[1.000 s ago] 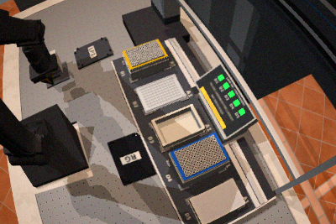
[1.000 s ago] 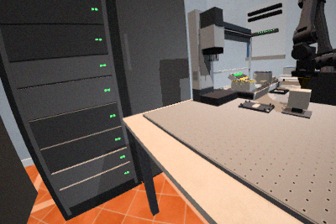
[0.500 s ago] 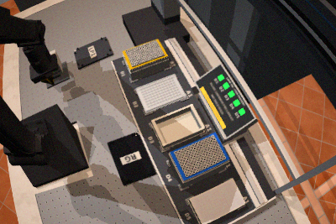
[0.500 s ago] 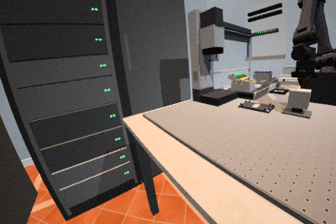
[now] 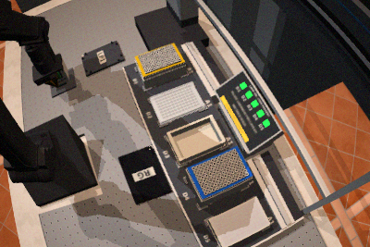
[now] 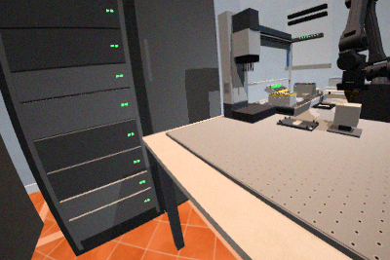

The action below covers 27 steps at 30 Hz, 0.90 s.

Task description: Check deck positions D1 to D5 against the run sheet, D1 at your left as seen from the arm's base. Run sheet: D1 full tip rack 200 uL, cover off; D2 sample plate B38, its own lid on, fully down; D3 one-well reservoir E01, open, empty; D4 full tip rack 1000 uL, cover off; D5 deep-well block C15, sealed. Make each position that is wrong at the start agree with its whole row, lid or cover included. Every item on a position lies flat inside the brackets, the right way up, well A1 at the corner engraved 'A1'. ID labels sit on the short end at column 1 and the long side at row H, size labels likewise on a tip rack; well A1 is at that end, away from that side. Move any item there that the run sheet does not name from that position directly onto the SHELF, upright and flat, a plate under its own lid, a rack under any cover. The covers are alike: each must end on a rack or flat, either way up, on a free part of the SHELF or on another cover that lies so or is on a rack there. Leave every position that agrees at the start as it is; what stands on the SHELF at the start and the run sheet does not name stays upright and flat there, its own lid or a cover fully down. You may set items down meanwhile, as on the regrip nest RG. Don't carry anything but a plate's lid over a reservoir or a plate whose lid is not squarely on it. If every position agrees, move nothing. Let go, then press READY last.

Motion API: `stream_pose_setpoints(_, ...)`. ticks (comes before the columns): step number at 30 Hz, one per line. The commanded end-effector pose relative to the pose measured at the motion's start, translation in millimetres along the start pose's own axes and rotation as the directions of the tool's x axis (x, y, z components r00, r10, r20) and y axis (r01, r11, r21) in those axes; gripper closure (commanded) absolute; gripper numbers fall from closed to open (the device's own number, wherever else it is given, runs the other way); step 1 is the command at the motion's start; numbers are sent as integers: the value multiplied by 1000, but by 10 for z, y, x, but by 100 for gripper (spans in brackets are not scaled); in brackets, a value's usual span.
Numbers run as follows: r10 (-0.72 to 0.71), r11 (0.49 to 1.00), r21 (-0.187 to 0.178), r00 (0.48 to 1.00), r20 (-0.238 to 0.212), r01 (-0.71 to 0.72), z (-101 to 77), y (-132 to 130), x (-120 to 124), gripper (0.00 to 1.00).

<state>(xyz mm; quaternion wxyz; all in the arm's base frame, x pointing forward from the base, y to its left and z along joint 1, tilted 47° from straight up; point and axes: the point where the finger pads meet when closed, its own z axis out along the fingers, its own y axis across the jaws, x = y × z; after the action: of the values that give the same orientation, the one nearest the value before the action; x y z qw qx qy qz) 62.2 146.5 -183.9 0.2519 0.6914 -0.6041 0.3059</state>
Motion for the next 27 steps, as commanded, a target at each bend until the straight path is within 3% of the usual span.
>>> stream_pose_setpoints(1, 10, 1000, 12, 999, 31, -10, -95, -33, -252, 100)
stream_pose_setpoints(8, 11, 1000, 8, 1000, 25, -11, -92, -34, -351, 100)
stream_pose_setpoints(11, -2, 1000, 0, 1000, -21, 2, 36, 31, -120, 100)
stream_pose_setpoints(18, 8, 1000, 10, 1000, 26, -8, -92, -33, -362, 100)
stream_pose_setpoints(27, 5, 1000, 7, 1000, 12, -5, -56, -14, -328, 100)
